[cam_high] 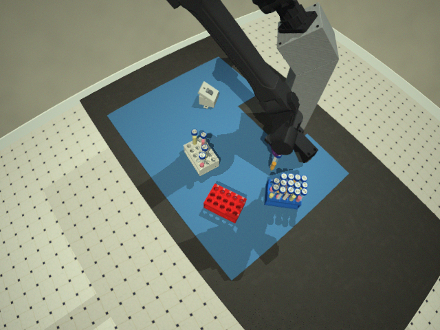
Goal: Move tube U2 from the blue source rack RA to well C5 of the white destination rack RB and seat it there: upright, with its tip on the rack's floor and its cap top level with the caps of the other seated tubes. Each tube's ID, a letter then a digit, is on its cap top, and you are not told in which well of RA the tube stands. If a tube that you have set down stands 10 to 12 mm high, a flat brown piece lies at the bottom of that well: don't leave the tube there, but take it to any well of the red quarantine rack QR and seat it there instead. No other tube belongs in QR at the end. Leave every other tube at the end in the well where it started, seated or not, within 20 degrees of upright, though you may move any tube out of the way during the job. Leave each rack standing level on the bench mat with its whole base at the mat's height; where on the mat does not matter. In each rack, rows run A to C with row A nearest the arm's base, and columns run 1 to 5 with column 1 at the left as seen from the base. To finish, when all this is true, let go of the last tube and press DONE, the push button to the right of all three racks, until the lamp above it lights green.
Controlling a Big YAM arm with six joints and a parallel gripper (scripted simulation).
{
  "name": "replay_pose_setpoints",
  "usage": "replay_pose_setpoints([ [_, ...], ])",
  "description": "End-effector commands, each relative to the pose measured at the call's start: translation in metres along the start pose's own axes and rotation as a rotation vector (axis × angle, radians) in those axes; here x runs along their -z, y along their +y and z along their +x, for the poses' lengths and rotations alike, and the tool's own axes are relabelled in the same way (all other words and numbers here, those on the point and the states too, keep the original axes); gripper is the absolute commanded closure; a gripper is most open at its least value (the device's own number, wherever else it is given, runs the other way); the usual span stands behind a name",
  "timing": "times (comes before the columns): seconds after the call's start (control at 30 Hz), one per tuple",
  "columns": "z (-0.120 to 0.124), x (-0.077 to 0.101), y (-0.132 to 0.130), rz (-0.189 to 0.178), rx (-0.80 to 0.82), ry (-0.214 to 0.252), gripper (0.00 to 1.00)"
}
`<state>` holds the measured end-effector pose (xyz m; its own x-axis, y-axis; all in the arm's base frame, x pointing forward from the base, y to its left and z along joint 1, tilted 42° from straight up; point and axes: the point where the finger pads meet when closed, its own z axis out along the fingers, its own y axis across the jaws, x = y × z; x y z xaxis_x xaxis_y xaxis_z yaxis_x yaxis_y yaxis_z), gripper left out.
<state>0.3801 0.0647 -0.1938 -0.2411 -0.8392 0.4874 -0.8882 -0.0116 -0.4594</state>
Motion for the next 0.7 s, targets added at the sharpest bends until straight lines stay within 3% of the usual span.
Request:
replay_pose_setpoints([
  [0.0, 0.004, 0.006, -0.026, 0.016, -0.006, -0.013, 1.00],
  [0.1, -0.002, 0.012, -0.028, 0.027, 0.010, -0.023, 1.00],
  [0.57, 0.025, 0.007, -0.073, 0.019, -0.007, -0.012, 1.00],
  [0.63, 0.025, 0.007, -0.073, 0.019, -0.007, -0.012, 1.00],
  [0.67, 0.014, 0.017, -0.074, 0.037, 0.020, -0.029, 1.00],
])
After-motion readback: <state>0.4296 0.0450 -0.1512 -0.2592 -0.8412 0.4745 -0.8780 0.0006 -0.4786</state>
